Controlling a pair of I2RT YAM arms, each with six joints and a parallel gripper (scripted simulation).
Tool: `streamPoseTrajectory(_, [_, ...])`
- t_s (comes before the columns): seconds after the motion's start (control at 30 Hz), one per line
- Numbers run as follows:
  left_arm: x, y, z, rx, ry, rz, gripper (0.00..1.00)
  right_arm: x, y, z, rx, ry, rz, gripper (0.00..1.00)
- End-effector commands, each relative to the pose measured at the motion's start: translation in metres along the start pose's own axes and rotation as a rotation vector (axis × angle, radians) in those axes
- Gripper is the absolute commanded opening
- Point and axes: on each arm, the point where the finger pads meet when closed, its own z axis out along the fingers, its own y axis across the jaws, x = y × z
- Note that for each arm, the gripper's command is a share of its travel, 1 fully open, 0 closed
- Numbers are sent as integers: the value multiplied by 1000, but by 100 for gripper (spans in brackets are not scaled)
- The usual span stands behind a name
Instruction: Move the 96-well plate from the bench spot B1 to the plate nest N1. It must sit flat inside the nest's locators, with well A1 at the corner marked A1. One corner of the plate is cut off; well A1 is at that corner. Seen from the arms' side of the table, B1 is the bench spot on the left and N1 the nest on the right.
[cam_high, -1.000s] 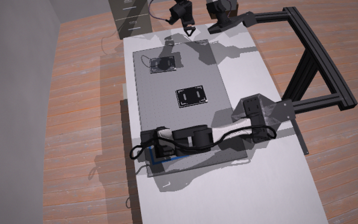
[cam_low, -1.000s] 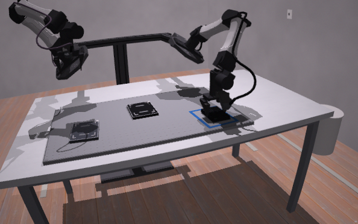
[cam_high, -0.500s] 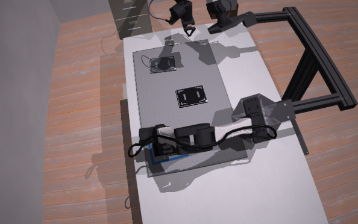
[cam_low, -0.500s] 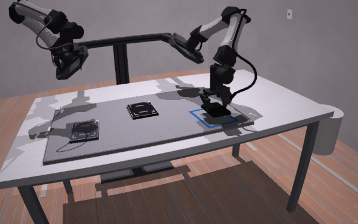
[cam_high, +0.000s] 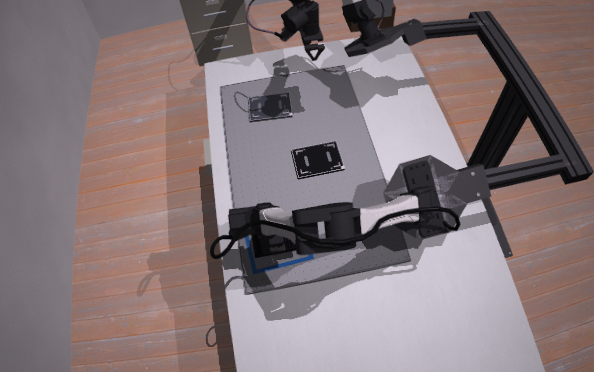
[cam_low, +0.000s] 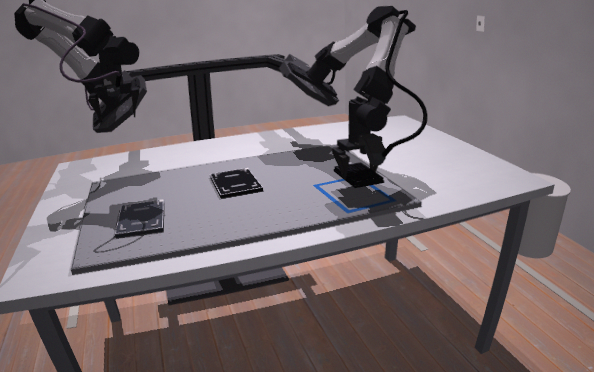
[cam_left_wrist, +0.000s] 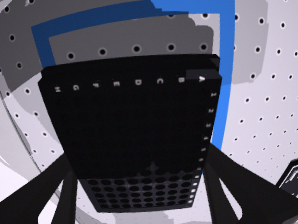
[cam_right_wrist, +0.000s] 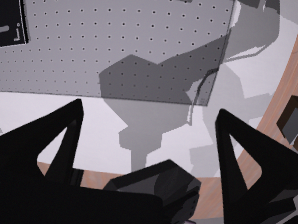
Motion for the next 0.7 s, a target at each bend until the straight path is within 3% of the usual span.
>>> streamPoseTrajectory(0.0, [-1, -3, -23, -2, -18, 10, 0, 0, 0, -2, -1, -1, 8, 100])
streamPoseTrajectory(0.67, [-8, -3, -49, 1, -33, -1, 0, 0, 0, -2, -1, -1, 8, 100])
